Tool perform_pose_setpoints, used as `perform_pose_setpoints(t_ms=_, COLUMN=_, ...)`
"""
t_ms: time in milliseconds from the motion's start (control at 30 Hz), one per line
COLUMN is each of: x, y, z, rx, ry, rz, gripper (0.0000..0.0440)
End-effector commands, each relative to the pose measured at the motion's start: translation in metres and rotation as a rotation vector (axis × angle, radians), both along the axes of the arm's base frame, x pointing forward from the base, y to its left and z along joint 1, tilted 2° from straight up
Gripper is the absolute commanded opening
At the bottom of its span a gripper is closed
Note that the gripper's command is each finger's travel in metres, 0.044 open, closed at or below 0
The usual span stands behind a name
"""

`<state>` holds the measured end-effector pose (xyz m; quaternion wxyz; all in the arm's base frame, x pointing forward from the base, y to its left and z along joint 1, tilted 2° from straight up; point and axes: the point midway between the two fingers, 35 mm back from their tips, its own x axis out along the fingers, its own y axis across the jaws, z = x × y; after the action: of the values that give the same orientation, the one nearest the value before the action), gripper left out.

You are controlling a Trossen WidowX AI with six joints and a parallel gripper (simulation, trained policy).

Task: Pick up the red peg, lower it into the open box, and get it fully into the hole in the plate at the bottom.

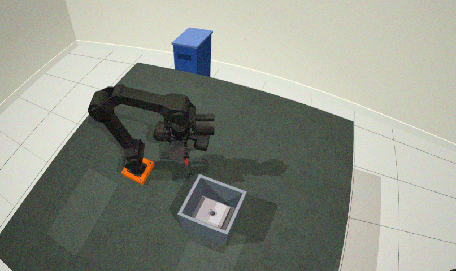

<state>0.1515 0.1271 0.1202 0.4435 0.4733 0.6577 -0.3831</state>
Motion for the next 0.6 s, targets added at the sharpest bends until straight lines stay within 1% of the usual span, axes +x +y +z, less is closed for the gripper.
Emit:
perform_pose_setpoints(t_ms=0, x=-0.002, y=-0.002, z=-0.011, rx=-0.018, ry=0.014, rz=0.001, gripper=0.044)
perform_pose_setpoints(t_ms=267, x=-0.004, y=-0.006, z=-0.038, rx=-0.051, ry=0.035, rz=-0.005, gripper=0.044)
perform_pose_setpoints(t_ms=367, x=-0.004, y=-0.008, z=-0.047, rx=-0.065, ry=0.035, rz=-0.009, gripper=0.0432)
perform_pose_setpoints(t_ms=433, x=-0.003, y=-0.008, z=-0.052, rx=-0.068, ry=0.03, rz=-0.009, gripper=0.0406)
perform_pose_setpoints(t_ms=567, x=0.001, y=-0.007, z=-0.061, rx=-0.072, ry=0.024, rz=0.001, gripper=0.0312)
